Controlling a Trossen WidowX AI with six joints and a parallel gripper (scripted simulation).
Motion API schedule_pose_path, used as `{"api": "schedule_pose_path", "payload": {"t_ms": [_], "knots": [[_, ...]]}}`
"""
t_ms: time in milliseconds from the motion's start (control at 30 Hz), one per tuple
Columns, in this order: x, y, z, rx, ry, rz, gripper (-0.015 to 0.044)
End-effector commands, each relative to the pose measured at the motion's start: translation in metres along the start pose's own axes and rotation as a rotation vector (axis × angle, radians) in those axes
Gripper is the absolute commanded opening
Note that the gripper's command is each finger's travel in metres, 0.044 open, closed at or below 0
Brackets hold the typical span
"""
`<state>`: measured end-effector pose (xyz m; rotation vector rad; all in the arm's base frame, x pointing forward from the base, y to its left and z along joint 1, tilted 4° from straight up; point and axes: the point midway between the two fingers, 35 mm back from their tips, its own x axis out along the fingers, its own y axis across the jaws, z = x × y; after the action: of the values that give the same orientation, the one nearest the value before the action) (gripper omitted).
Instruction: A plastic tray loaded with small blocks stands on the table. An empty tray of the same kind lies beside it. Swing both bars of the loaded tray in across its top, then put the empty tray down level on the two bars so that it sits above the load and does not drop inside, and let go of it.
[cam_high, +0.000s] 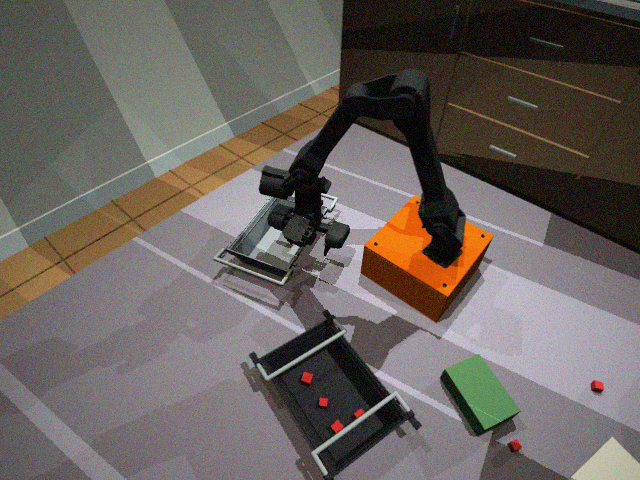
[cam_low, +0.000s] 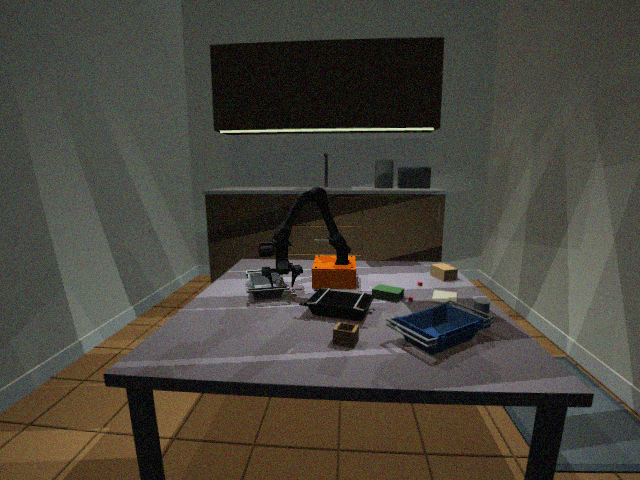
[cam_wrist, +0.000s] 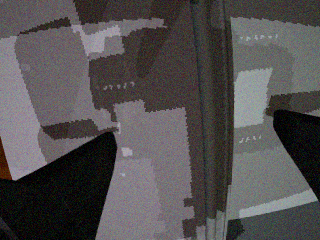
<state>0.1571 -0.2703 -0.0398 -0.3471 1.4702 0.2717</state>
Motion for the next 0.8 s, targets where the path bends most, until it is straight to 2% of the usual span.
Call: {"api": "schedule_pose_path", "payload": {"t_ms": [0,433,767], "knots": [[0.0021,0.0011,0.0003,0.004,-0.002,0.005,0.0411],[0.0021,0.0011,0.0003,0.004,-0.002,0.005,0.0220],[0.0021,0.0011,0.0003,0.004,-0.002,0.005,0.0153]]}}
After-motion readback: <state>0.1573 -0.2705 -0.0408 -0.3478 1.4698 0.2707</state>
